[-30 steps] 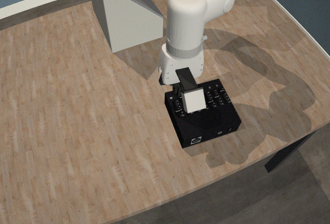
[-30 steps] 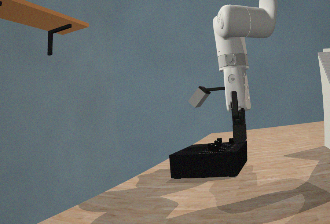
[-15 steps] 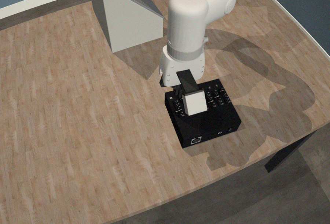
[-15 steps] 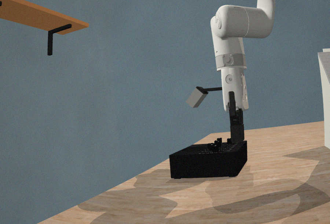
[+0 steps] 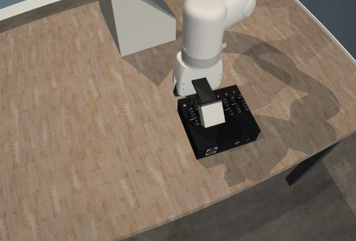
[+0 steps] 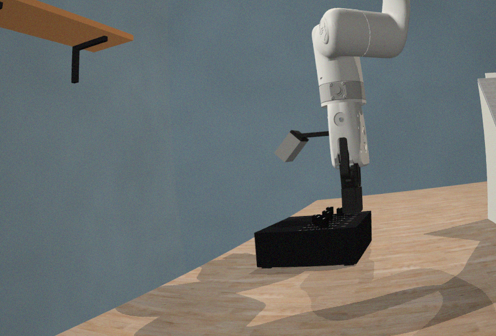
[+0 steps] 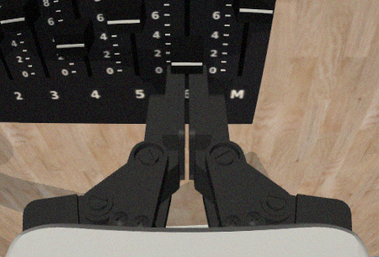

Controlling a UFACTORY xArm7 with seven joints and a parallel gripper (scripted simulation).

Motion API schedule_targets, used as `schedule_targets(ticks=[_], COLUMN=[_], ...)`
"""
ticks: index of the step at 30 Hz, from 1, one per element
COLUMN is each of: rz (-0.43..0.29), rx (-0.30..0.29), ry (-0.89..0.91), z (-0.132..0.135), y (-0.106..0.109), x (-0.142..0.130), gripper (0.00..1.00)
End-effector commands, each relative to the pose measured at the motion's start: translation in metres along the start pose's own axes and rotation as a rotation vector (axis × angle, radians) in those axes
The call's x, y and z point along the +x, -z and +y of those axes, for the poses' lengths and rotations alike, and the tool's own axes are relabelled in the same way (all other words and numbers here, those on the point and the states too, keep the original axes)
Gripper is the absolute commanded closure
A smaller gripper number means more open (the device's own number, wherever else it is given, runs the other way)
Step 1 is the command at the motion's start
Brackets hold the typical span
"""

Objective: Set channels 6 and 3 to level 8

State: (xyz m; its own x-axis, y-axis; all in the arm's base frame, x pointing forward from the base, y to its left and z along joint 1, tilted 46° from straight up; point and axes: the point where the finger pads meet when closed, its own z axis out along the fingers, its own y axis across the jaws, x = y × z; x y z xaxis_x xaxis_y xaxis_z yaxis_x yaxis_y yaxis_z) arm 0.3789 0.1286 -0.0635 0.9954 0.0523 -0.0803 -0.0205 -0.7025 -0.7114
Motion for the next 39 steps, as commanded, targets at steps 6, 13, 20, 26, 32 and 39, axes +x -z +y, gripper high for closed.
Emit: schedule_targets(ticks=[6,13,20,26,32,39], rz=[0.004,0.004,0.004,0.004,0.004,0.004], rx=[-0.002,-0.002,-0.002,-0.002,-0.002,-0.002], ry=[-0.001,-0.001,-0.001,-0.001,-0.001,-0.001], z=[0.001,0.001,0.001,0.001,0.001,0.001], y=[0.001,0.001,0.001,0.001,0.002,0.002], x=[0.007,0.011,0.014,0.017,0.019,0.021], gripper=[1.0,1.0,1.0,1.0,1.0,1.0])
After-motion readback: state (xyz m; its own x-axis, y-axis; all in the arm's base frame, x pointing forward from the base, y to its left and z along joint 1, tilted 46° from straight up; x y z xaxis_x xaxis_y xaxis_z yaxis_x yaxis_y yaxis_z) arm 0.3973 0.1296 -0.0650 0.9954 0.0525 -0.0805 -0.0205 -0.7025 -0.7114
